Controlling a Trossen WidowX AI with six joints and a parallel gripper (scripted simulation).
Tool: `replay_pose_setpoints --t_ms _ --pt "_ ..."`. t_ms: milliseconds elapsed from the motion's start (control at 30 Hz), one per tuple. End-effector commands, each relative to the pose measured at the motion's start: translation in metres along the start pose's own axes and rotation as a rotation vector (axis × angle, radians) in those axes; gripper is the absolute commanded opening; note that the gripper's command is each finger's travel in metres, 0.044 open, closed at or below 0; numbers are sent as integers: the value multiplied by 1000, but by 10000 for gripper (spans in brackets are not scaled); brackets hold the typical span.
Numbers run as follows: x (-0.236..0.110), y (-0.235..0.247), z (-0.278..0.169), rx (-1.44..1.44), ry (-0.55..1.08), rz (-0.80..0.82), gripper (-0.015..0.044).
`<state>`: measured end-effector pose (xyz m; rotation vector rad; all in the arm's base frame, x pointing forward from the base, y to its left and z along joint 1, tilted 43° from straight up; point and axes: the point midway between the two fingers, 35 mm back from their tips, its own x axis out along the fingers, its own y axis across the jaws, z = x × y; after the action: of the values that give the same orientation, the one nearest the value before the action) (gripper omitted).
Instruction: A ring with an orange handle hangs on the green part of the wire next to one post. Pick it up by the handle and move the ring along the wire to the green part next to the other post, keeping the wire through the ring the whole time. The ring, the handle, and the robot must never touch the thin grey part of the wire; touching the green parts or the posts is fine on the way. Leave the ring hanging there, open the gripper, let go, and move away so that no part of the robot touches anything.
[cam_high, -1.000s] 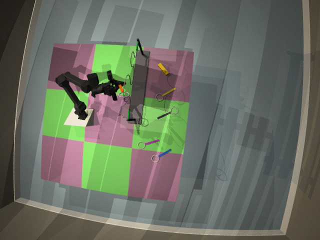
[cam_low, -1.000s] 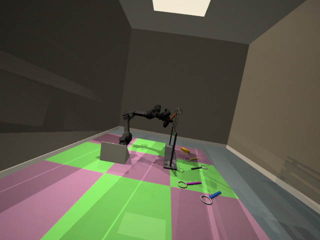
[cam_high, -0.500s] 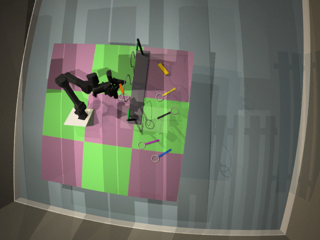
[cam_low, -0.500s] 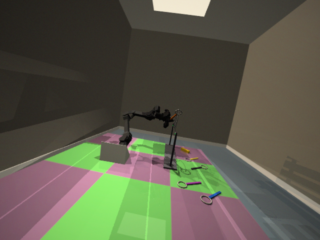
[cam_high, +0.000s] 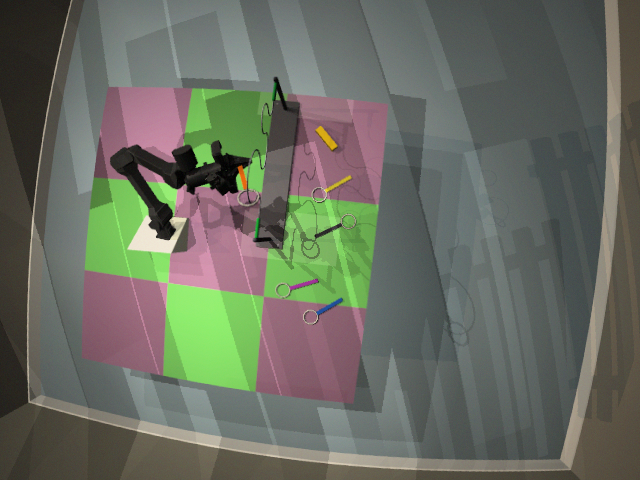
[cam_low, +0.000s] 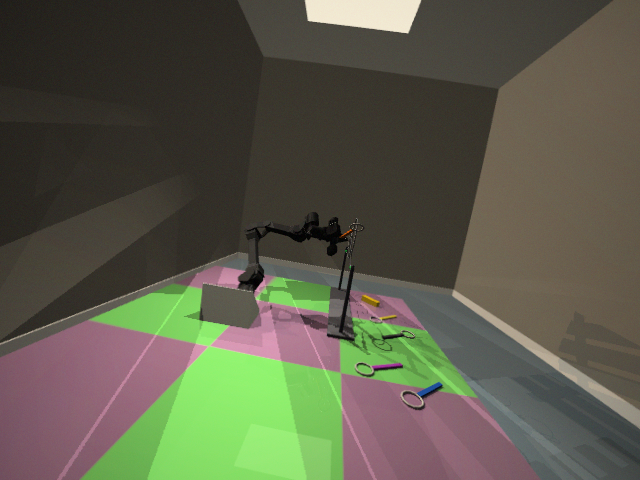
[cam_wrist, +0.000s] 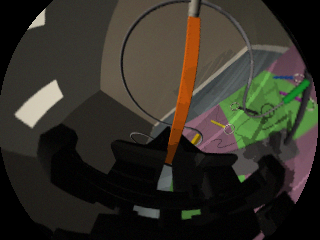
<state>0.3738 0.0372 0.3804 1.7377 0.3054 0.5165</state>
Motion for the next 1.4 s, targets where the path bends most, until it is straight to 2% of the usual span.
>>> replay_pose_setpoints --t_ms 0,1367 --pt "0 3 1 43 -10 20 -150" --pt "0 26 7 511 -68 220 -150"
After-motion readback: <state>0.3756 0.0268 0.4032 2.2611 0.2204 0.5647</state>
